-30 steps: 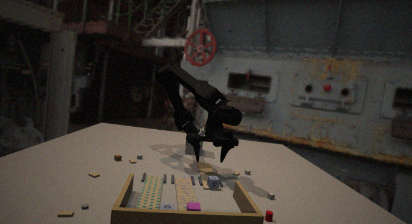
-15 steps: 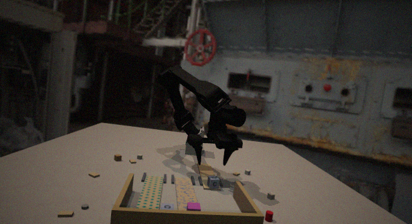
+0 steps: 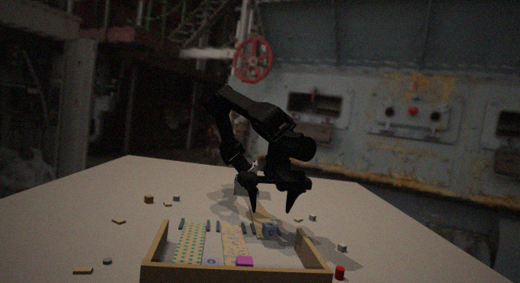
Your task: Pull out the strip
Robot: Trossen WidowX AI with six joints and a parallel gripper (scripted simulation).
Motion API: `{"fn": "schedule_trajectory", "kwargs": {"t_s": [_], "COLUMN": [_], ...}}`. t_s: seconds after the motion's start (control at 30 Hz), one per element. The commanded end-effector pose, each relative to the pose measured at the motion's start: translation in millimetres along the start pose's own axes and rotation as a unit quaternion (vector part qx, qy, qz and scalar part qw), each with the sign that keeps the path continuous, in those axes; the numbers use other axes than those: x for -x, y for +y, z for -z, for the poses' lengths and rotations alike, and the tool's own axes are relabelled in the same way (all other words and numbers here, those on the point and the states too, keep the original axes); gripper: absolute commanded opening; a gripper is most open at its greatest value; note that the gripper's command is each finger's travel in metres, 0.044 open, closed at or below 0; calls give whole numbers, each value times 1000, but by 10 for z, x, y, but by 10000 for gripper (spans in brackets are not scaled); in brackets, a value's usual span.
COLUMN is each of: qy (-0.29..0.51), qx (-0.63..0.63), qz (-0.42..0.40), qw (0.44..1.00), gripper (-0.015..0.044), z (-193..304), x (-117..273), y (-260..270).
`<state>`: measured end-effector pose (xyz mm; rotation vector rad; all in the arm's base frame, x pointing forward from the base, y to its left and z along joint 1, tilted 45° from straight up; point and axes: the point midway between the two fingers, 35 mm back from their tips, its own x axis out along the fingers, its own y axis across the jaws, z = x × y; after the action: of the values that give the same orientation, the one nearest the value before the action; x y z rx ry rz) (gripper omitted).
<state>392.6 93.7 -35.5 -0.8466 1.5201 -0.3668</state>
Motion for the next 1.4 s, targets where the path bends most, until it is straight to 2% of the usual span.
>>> {"fn": "schedule_trajectory", "kwargs": {"t_s": [0.0,0.23,0.27,1.3,1.37], "qy": [-2,-2,-2,-2,-1], "qx": [3,3,3,3,-2], "qz": [3,3,3,4,1], "qw": [1000,1000,1000,1000,1000], "gripper": [440,256,250,250,198], "z": [-107,-113,-114,-107,-114], "x": [22,-65,-82,-531,-509], "y": [-22,-22,-22,-27,-34]}}
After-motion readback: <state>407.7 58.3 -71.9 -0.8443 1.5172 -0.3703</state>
